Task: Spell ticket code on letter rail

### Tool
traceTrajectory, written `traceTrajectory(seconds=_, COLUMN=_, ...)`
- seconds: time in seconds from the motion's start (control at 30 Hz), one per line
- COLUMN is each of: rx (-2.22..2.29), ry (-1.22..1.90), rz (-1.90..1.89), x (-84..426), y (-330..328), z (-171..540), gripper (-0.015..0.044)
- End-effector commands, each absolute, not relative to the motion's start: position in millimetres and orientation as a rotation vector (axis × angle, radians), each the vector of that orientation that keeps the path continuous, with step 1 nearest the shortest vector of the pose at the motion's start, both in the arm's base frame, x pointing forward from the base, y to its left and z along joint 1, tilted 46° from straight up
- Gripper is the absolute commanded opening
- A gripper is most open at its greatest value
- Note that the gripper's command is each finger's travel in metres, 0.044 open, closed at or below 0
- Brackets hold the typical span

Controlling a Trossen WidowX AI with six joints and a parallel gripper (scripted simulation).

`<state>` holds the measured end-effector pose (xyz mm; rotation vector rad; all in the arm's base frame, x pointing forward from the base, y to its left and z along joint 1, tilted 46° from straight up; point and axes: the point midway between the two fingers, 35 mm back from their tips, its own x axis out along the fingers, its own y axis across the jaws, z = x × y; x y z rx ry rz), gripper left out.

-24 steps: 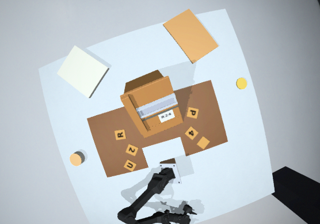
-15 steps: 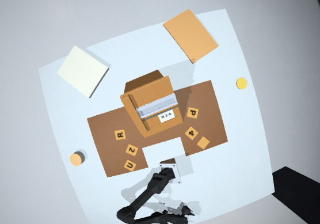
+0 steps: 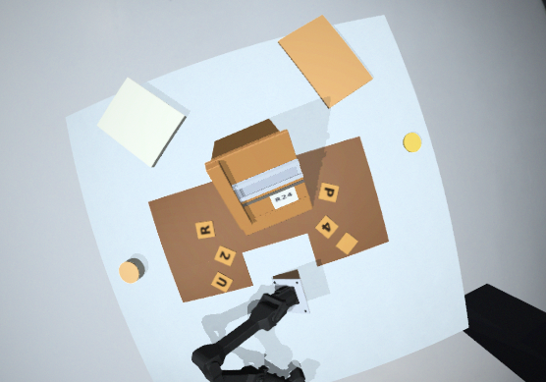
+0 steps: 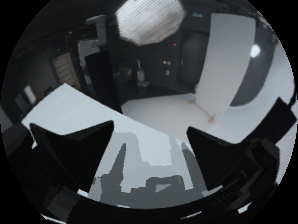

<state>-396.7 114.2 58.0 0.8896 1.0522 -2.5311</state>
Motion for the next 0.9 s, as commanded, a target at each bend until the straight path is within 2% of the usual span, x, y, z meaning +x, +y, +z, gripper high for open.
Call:
traceTrajectory(seconds=0.0, rx=0.888, ry=1.018, rz=-2.658, x=-400.1, y=139.7, z=85.1, gripper=0.044)
traceTrajectory(seconds=0.43, rx=0.881, ry=0.888, rz=-3.038, x=-380.8, y=223.1, z=159.4, gripper=0.044)
traceTrajectory(seconds=0.87, rx=0.797, ry=0.768, rz=-3.418, x=-330.8, y=297.0, z=241.8, gripper=0.044)
